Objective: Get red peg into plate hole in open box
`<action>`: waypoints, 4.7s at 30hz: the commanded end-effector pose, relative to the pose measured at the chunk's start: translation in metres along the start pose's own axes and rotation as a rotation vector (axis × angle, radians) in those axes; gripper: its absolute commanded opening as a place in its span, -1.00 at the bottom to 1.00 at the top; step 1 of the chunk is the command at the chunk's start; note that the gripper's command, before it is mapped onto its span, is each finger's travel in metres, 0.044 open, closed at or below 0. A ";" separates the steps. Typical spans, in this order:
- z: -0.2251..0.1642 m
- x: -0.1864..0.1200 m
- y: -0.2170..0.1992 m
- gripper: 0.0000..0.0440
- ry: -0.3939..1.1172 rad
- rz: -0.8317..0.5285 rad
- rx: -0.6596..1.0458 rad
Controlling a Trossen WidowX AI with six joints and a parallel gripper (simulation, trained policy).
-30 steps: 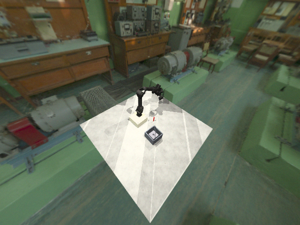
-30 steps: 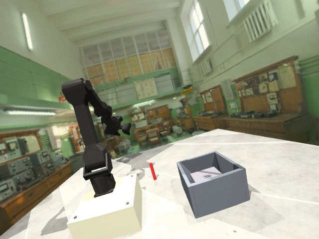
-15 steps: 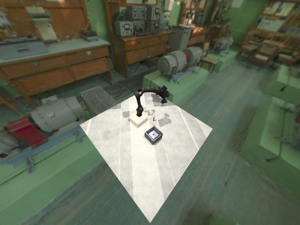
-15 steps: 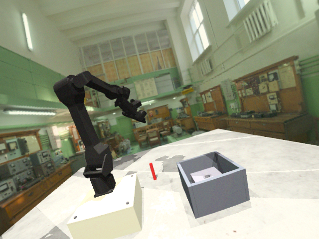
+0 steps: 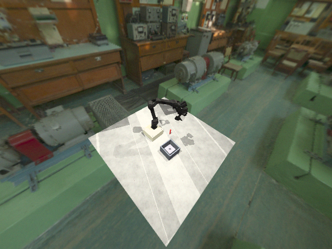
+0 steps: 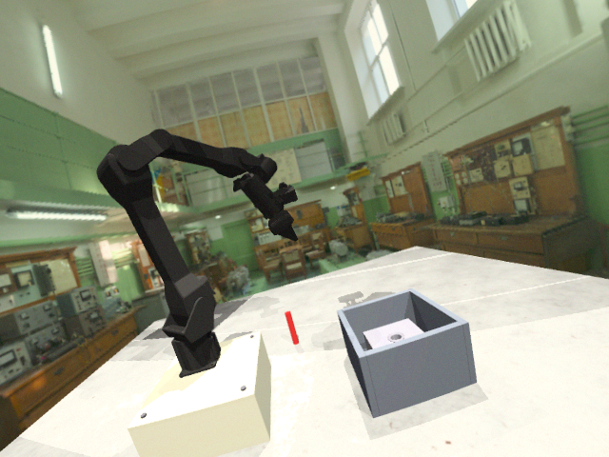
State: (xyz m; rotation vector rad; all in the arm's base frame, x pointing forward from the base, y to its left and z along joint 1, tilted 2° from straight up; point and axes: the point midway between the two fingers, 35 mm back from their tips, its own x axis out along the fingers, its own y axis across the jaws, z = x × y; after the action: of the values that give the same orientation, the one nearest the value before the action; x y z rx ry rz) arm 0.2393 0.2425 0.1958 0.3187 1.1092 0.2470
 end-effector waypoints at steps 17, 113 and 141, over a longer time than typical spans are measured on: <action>-0.044 0.027 -0.123 0.99 0.175 -0.446 0.434; 0.044 0.015 -0.257 -1.00 -0.077 -0.640 0.755; 0.075 0.042 -0.343 -0.98 -0.068 -0.649 0.898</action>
State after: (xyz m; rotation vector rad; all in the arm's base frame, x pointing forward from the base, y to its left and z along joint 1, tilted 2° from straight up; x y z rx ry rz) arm 0.3353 -0.0696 0.0706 0.7243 1.1321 -0.8633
